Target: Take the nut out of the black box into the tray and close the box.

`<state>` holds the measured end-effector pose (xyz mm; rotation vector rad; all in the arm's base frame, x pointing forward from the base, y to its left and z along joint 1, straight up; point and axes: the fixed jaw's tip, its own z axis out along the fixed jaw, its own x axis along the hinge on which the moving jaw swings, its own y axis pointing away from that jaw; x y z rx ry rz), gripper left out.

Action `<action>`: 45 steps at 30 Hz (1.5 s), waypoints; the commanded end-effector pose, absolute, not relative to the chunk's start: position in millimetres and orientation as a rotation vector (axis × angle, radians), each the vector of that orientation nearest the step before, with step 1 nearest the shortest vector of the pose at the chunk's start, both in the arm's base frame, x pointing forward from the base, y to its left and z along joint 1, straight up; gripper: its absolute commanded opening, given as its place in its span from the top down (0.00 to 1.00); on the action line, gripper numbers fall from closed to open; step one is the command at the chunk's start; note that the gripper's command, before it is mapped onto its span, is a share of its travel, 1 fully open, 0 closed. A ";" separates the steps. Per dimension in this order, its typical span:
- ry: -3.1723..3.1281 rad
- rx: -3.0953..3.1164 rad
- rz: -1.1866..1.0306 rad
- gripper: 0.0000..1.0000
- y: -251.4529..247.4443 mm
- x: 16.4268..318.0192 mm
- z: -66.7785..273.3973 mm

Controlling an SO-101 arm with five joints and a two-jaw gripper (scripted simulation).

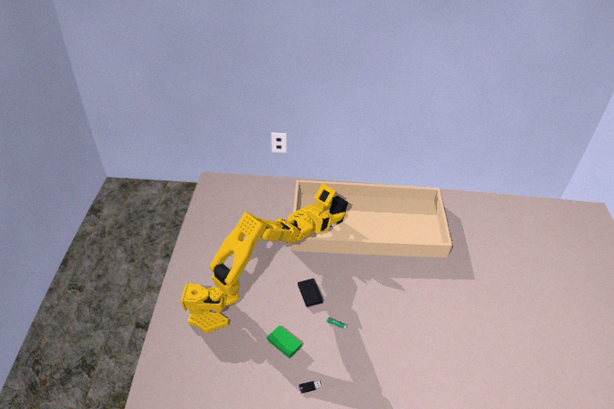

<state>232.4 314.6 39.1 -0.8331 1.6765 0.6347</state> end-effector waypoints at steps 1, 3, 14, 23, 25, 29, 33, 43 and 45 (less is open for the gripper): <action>1.615 -0.779 0.661 0.80 319.0 241.1 65.4; 1.615 -0.779 0.661 0.80 319.1 241.1 65.7; 1.615 -0.778 0.662 0.80 319.4 241.0 68.0; 1.616 -0.778 0.665 0.80 320.0 240.8 73.0; 1.616 -0.778 0.665 0.80 320.1 240.7 73.8; 1.616 -0.777 0.667 0.80 320.4 240.6 76.3; 1.617 -0.777 0.669 0.80 320.8 240.3 80.1; 1.618 -0.776 0.674 0.80 321.5 239.5 89.5; 1.619 -0.776 0.675 0.80 321.6 239.2 92.2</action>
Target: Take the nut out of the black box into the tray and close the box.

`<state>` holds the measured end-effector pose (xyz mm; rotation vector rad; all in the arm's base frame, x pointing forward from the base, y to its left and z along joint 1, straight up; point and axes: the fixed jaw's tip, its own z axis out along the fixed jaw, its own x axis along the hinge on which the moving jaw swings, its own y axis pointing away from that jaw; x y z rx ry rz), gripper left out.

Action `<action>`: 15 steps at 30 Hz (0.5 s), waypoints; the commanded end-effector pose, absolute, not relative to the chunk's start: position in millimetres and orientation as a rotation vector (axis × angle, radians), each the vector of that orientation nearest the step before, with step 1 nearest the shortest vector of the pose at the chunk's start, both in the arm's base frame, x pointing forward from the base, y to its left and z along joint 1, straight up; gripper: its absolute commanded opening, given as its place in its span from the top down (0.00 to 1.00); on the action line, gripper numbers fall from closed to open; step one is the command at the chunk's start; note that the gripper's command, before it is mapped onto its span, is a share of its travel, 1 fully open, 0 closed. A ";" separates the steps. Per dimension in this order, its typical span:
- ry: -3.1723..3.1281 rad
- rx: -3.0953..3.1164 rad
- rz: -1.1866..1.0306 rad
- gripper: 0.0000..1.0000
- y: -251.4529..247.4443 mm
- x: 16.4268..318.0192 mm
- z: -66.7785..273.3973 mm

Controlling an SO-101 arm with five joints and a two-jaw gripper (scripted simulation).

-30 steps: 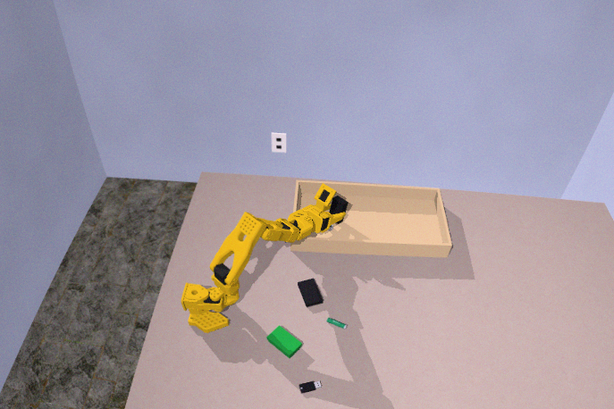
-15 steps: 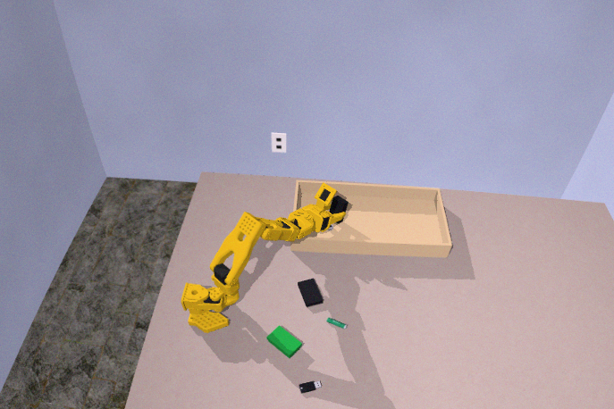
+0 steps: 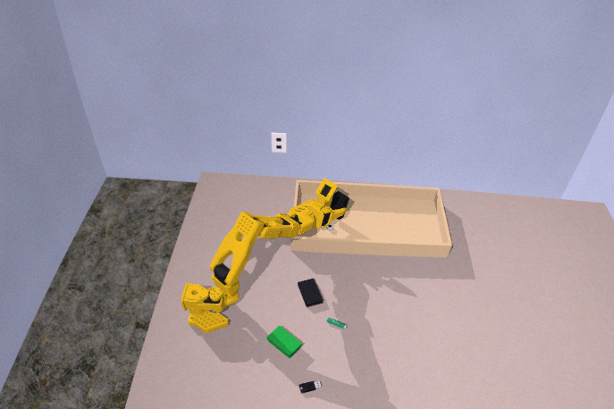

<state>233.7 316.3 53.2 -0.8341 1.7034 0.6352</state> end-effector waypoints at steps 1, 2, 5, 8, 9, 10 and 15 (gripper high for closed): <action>1.619 -0.776 0.676 0.80 321.7 239.0 93.6; 1.619 -0.775 0.677 0.80 321.7 238.8 95.0; 1.620 -0.775 0.679 0.80 321.8 238.3 99.5; 1.620 -0.774 0.682 0.80 321.9 237.6 104.2; 1.620 -0.774 0.683 0.80 321.9 237.4 105.8; 1.621 -0.774 0.683 0.80 321.9 237.1 107.5; 1.621 -0.774 0.686 0.80 321.8 236.3 112.5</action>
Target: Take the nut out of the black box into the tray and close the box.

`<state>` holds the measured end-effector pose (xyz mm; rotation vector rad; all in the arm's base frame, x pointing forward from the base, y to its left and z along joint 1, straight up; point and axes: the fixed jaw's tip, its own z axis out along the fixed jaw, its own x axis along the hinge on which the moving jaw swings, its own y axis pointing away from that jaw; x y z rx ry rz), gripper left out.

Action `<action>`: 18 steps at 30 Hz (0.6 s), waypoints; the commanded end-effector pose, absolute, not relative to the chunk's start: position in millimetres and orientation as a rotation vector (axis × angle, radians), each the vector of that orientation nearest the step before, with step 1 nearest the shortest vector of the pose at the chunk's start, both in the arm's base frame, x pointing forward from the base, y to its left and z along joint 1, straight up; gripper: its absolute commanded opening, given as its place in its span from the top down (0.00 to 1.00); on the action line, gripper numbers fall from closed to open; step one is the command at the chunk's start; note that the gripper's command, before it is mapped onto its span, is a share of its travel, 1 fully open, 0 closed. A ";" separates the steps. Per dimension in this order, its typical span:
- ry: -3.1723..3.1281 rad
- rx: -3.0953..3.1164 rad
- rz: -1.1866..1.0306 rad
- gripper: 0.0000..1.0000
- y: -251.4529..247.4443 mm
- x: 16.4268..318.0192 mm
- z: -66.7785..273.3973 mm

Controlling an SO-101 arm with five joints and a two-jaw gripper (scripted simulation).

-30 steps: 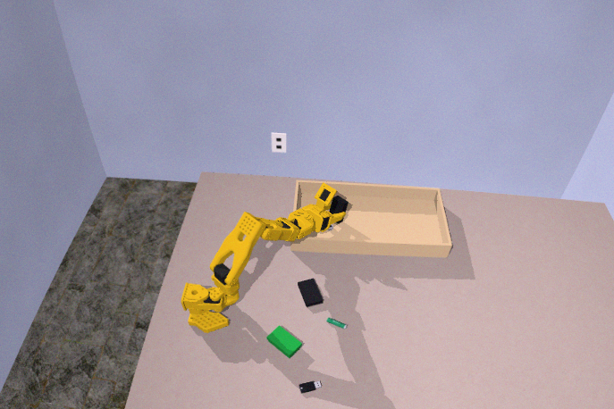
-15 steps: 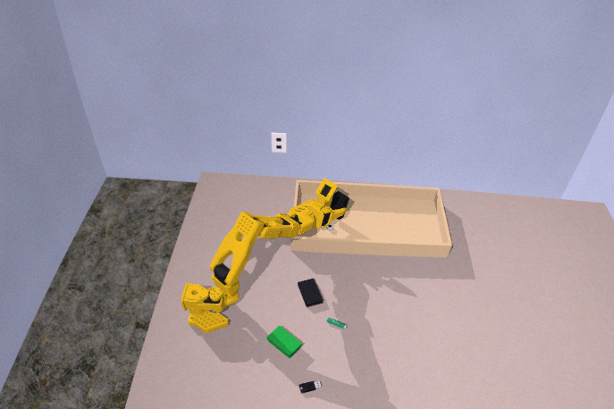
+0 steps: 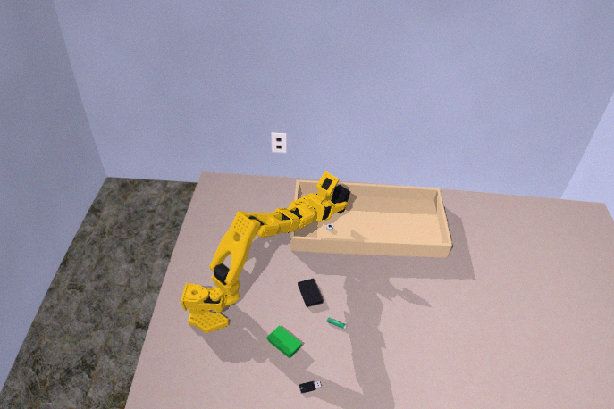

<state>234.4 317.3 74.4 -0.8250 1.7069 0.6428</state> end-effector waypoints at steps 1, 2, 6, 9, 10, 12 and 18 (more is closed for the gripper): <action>1.622 -0.773 0.687 0.80 321.7 236.0 114.2; 1.622 -0.773 0.688 0.80 321.6 235.7 115.9; 1.623 -0.772 0.692 0.80 321.2 234.4 123.0; 1.624 -0.772 0.695 0.80 320.8 233.3 128.4; 1.624 -0.772 0.696 0.80 320.6 232.9 130.2; 1.624 -0.771 0.698 0.80 320.2 232.0 133.8; 1.626 -0.770 0.702 0.80 319.3 230.3 141.0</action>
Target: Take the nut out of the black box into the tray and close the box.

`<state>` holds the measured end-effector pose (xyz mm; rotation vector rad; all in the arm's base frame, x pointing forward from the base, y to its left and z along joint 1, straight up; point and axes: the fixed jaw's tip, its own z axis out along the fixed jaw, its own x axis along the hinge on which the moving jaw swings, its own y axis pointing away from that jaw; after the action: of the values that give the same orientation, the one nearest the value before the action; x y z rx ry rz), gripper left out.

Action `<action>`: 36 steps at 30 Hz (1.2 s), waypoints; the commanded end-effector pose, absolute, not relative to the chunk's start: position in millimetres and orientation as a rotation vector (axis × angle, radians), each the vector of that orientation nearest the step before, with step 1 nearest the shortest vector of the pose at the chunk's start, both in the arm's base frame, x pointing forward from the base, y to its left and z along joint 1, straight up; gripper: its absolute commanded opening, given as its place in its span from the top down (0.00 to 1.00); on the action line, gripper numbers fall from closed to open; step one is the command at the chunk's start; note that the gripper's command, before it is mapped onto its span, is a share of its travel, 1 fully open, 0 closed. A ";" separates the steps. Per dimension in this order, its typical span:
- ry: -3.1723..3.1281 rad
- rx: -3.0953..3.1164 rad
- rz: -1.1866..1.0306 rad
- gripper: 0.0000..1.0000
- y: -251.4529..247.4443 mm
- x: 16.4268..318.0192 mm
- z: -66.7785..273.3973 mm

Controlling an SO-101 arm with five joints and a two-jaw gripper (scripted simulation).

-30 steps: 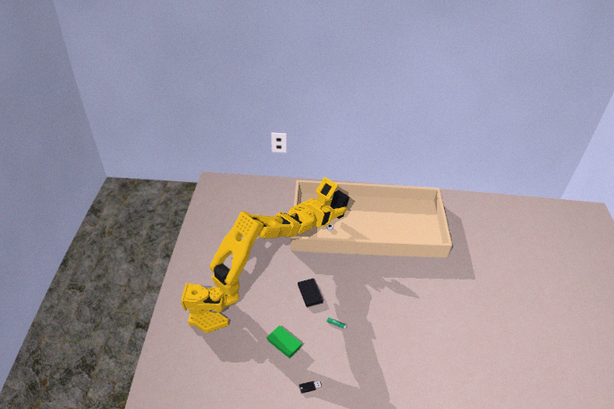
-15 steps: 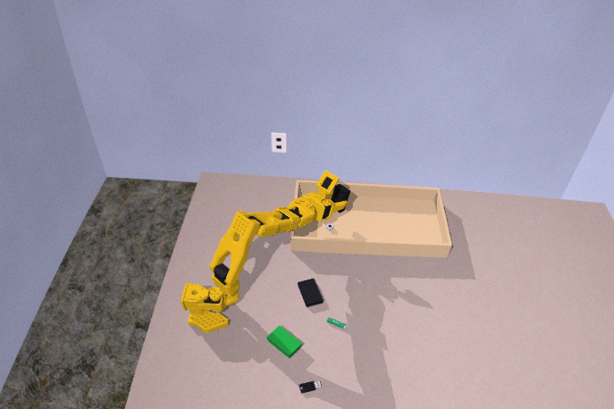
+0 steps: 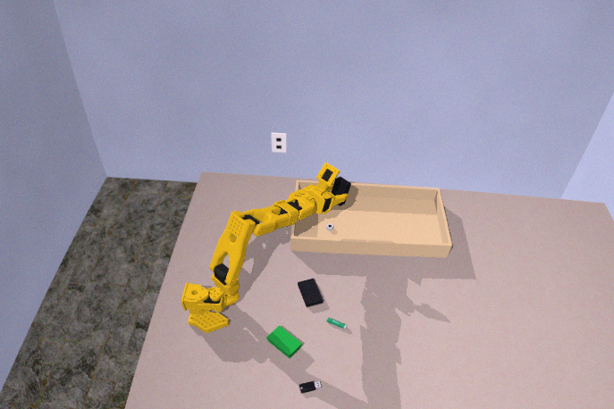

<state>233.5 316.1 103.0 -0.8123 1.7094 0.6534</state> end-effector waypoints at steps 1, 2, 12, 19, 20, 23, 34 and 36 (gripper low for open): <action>1.626 -0.770 0.703 0.80 319.0 229.8 142.8; 1.626 -0.770 0.704 0.80 318.8 229.3 144.6; 1.629 -0.768 0.714 0.80 315.4 224.2 161.7; 1.630 -0.767 0.718 0.80 313.4 221.6 169.6; 1.630 -0.767 0.719 0.80 313.0 221.0 171.1; 1.631 -0.767 0.722 0.80 311.7 219.5 175.4; 1.633 -0.765 0.729 0.80 307.9 214.9 186.7; 1.633 -0.765 0.730 0.80 307.1 214.0 188.9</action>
<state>221.0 308.9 158.6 -0.7978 1.7001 0.6861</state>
